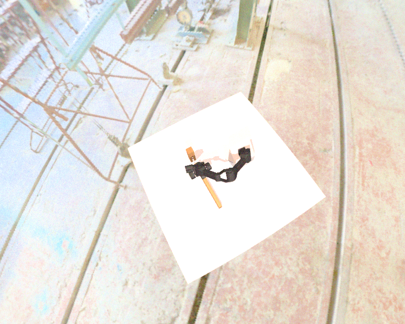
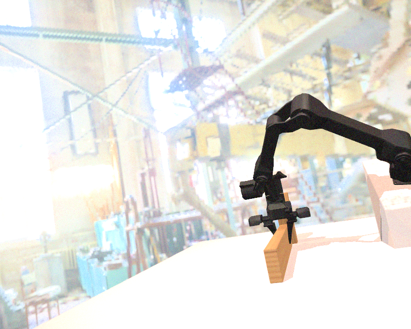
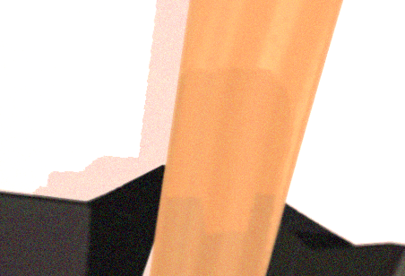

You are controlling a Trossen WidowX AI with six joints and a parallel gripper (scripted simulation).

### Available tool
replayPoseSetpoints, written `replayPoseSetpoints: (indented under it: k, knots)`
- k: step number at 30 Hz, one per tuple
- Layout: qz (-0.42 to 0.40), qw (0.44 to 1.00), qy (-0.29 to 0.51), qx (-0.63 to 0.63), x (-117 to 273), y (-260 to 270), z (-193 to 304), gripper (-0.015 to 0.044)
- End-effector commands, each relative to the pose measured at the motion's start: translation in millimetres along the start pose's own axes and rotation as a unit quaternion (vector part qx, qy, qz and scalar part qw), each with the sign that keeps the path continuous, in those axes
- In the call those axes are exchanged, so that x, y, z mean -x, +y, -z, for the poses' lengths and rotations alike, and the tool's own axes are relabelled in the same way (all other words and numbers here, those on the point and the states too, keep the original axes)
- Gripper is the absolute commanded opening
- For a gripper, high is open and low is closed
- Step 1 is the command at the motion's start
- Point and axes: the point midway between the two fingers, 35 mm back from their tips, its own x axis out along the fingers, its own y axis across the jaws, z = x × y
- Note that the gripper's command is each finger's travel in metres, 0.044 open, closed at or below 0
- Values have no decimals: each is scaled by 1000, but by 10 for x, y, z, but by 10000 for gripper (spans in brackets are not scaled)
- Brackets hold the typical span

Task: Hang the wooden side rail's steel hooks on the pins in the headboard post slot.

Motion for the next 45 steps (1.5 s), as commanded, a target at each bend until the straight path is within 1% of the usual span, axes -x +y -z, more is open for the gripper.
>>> replayPoseSetpoints:
  k: [1, 45]
  knots:
    - [3, 1000, 0, 3, 35, -9, 14, 0]
    - [3, 1000, 0, 3, 109, -9, 15, 0]
